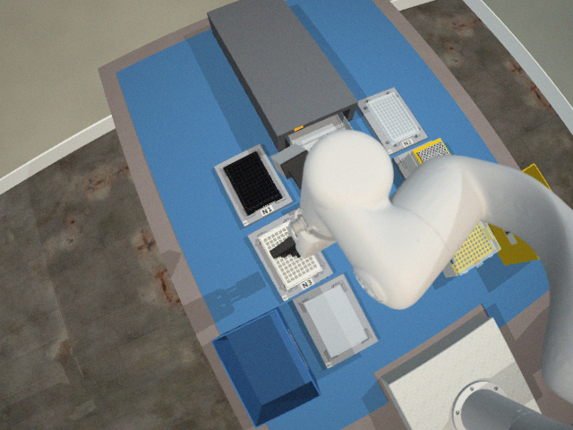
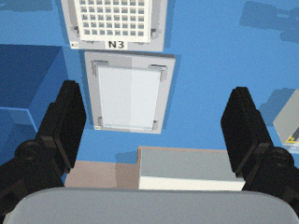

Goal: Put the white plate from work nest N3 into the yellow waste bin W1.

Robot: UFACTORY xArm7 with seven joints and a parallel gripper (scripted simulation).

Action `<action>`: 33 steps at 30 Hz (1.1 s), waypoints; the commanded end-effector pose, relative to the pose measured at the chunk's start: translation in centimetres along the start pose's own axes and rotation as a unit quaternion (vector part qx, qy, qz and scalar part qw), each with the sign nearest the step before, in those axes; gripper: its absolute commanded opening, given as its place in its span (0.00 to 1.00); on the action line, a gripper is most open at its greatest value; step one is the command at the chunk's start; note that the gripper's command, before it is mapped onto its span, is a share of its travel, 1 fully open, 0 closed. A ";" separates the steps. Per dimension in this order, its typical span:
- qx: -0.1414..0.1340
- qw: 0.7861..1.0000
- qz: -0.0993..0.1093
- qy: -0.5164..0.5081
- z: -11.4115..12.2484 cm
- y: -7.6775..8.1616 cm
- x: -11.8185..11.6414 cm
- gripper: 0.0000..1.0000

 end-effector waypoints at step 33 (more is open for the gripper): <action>0.003 1.000 0.000 -0.001 -0.7 -3.2 -4.9 1.00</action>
Point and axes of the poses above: the point where the finger pads meet when closed, its own y axis back along the fingers, its own x axis across the jaws, z = x × y, the point moved 3 cm from there along y, back along the fingers, and after that the axes turned 12 degrees about -y, right-handed, at the moved point
